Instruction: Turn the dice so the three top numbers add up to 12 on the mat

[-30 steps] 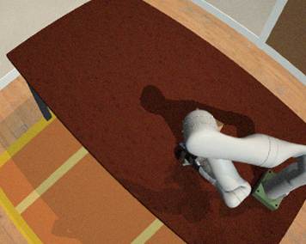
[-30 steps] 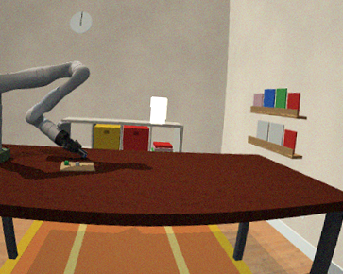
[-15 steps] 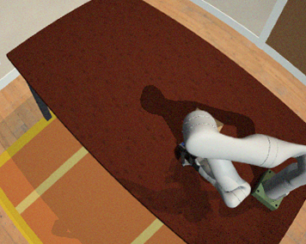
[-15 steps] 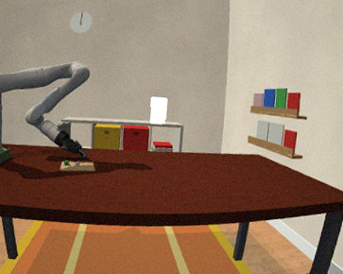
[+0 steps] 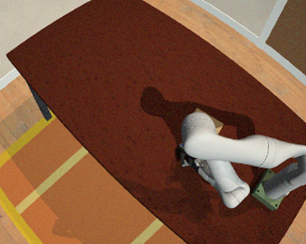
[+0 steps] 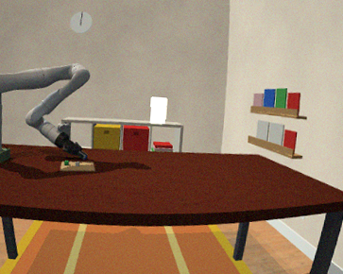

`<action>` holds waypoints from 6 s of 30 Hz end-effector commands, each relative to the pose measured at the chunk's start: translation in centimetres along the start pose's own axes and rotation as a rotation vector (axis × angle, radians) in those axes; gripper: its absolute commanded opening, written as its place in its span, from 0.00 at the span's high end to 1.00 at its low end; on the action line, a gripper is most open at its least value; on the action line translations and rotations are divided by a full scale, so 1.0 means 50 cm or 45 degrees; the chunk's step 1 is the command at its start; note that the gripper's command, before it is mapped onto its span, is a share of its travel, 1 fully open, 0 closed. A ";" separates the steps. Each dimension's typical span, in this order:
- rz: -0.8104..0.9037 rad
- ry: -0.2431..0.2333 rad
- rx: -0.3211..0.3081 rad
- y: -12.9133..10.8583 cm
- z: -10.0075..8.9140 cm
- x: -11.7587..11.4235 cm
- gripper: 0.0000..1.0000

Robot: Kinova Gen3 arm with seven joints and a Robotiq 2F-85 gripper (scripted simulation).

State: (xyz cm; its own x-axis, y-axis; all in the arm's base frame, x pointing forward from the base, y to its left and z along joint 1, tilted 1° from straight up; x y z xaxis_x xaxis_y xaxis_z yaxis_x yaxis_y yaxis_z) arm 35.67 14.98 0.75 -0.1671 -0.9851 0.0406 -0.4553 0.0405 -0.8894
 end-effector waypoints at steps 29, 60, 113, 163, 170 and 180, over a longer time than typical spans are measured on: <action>-0.001 0.000 0.000 0.002 0.001 0.000 0.89; -0.001 0.000 0.000 0.002 0.001 0.000 0.69; -0.001 0.000 0.000 0.002 -0.074 0.000 0.69; 0.007 0.027 0.008 -0.104 -0.154 0.004 0.69; 0.009 0.028 -0.024 -0.109 -0.152 0.005 0.69; 0.006 0.014 -0.140 -0.129 -0.148 0.006 0.69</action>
State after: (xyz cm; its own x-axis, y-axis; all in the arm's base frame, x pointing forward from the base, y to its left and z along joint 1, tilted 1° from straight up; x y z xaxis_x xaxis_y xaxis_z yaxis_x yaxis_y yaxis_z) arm 31.26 16.03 8.77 -0.1574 -0.9855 0.0630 -0.5519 0.0349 -0.8332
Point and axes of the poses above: the point where the finger pads meet when closed, its own z axis out along the fingers, its own x axis across the jaws, y = z × x, the point moved 5 cm from there along -z, back along the fingers, and after that the axes turned 3 degrees about -z, right-handed, at the moved point
